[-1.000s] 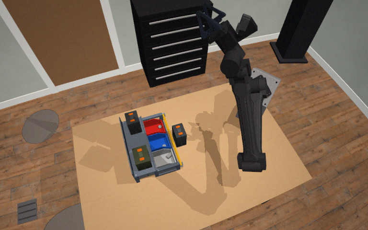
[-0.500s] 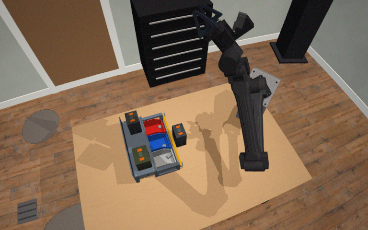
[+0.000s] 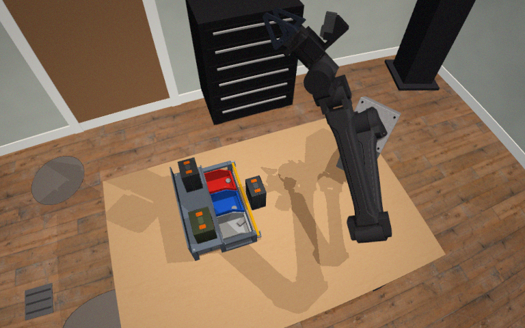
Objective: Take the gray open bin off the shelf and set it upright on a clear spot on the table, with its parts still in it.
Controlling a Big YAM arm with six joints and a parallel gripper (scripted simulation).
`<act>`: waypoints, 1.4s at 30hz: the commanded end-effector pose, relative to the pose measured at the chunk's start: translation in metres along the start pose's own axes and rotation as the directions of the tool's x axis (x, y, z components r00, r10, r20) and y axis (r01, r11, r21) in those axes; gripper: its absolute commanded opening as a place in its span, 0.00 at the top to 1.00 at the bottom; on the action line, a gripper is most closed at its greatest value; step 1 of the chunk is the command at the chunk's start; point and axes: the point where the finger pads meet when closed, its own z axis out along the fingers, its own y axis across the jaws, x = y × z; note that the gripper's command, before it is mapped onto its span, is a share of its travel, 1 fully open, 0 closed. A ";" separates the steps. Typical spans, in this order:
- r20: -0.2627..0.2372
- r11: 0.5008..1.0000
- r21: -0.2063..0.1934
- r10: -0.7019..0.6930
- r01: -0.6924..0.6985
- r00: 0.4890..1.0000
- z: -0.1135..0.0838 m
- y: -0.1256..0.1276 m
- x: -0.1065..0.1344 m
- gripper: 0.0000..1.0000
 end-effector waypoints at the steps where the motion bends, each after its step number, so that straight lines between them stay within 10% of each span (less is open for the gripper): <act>1: -0.042 1.000 0.021 0.015 -0.015 0.999 0.017 0.001 0.010 0.00; 25: -0.333 0.966 0.229 0.192 -0.118 0.923 0.051 -0.071 0.122 0.00; 42: -0.561 0.893 0.439 0.359 -0.099 0.746 0.038 -0.131 0.256 0.00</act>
